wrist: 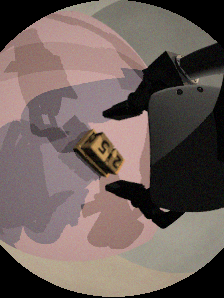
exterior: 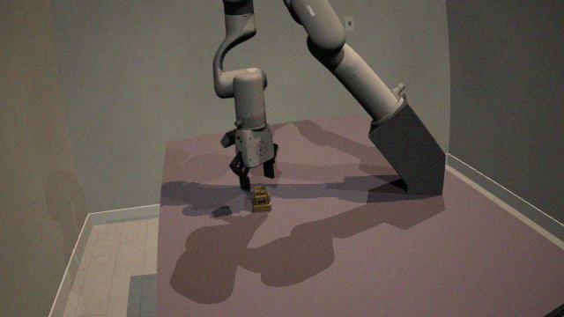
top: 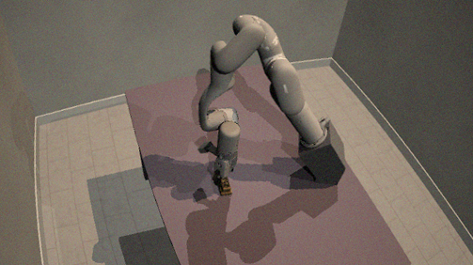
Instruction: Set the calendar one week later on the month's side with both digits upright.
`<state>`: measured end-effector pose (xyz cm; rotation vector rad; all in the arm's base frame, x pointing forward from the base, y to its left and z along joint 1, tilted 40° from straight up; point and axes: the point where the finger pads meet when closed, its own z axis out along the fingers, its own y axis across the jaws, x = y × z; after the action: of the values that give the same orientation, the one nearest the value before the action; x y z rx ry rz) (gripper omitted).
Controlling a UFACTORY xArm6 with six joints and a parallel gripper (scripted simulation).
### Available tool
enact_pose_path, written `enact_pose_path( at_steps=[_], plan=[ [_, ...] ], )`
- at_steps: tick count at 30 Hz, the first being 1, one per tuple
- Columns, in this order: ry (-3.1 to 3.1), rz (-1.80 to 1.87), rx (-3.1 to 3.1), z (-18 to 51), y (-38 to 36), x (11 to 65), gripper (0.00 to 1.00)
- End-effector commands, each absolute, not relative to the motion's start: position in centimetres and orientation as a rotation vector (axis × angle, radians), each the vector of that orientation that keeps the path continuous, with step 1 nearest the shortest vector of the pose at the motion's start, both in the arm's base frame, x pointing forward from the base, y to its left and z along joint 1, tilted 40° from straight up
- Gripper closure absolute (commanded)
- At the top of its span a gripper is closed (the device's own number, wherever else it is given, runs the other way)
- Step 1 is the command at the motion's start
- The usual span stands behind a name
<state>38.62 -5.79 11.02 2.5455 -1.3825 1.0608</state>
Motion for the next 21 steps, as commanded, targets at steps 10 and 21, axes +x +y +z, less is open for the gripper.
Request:
enact_pose_path(
  at_steps=[10,21],
  plan=[
    [-1.192,1.040,2.598,10.4,-7.7,36.4,0.00],
    [-1.057,1.022,2.626,9.8,-9.4,34.5,0.00]
  ],
)
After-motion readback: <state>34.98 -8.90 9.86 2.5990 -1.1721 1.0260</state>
